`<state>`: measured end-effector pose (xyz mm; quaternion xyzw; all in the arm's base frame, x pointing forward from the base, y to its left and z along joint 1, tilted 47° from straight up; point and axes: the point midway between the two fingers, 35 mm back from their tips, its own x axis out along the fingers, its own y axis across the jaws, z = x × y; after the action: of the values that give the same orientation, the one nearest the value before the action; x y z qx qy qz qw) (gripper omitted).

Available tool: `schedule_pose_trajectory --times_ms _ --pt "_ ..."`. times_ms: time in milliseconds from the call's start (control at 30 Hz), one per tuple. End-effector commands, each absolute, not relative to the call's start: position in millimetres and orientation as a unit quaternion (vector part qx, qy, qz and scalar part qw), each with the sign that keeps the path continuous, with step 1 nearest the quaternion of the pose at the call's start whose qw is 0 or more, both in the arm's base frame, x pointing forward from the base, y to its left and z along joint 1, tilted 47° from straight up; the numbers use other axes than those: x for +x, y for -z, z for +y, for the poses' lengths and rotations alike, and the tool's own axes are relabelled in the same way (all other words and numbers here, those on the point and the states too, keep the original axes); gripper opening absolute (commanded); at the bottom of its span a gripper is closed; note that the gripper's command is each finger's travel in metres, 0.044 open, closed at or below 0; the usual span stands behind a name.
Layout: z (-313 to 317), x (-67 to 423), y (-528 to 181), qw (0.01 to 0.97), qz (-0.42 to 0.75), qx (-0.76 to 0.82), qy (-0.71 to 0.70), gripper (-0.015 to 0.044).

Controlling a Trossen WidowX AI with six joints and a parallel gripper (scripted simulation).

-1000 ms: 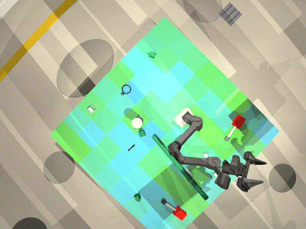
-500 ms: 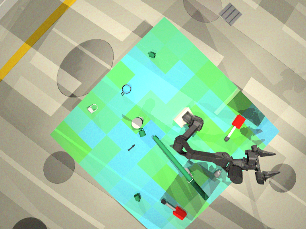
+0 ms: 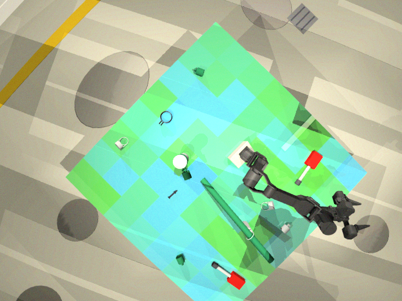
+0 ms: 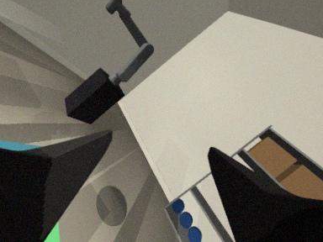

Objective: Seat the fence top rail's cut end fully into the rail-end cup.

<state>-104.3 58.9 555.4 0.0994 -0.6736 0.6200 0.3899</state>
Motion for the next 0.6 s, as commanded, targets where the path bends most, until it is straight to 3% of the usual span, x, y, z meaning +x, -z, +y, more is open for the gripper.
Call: schedule_pose_trajectory --times_ms 0,567 --pt "98 -97 -553 0.437 -0.629 0.059 -0.64 0.044" --pt "210 7 -536 0.652 -0.429 -0.028 -0.624 0.044"
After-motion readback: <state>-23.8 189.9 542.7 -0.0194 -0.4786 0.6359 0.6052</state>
